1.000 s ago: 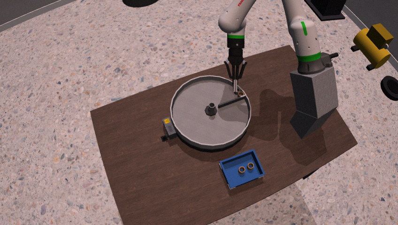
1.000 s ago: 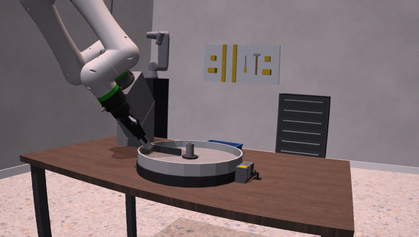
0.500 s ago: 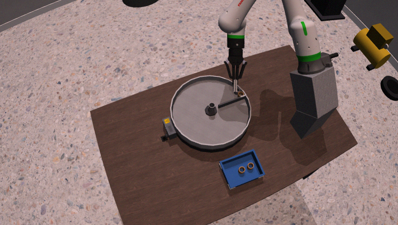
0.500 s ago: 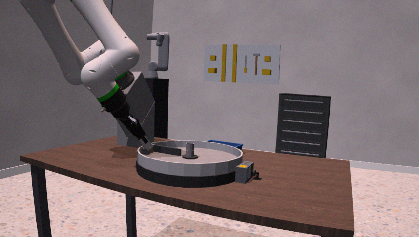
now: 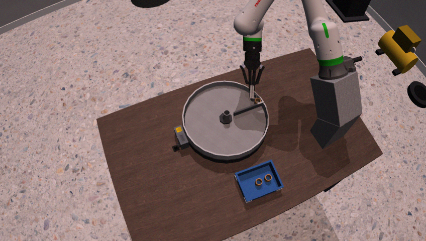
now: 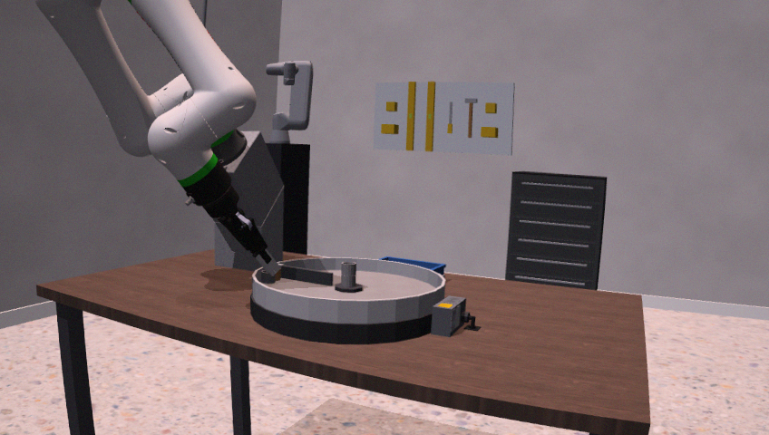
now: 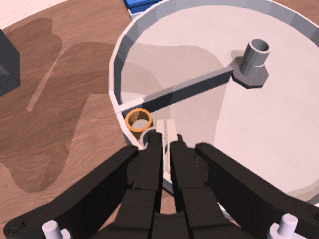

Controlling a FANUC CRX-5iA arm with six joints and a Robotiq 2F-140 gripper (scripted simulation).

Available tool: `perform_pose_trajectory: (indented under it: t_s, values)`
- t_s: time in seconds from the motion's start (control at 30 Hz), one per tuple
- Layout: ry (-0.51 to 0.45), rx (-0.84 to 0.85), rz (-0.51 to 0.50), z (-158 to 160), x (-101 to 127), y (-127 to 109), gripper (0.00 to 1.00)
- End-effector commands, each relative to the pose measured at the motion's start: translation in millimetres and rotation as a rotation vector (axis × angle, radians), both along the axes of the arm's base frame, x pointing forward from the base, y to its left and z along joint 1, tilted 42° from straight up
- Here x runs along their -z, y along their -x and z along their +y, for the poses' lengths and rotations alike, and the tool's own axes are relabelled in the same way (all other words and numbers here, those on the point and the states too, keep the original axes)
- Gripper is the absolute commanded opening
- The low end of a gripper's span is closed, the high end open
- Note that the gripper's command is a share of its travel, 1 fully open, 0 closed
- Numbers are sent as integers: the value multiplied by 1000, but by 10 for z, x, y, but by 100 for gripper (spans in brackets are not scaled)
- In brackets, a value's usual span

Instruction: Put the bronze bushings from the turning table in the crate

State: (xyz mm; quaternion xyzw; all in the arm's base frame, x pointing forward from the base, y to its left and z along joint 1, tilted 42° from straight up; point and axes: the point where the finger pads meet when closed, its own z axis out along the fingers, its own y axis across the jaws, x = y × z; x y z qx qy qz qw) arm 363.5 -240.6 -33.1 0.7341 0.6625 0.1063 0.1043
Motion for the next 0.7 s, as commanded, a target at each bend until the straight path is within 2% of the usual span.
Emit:
perform_pose_trajectory:
  t_s: [0.0, 0.3, 0.67]
  values:
    - [0, 0, 1, 1, 3, 5, 0]
    - [0, 0, 1, 37, -38, 15, 0]
    - [0, 0, 1, 256, -288, 71, 0]
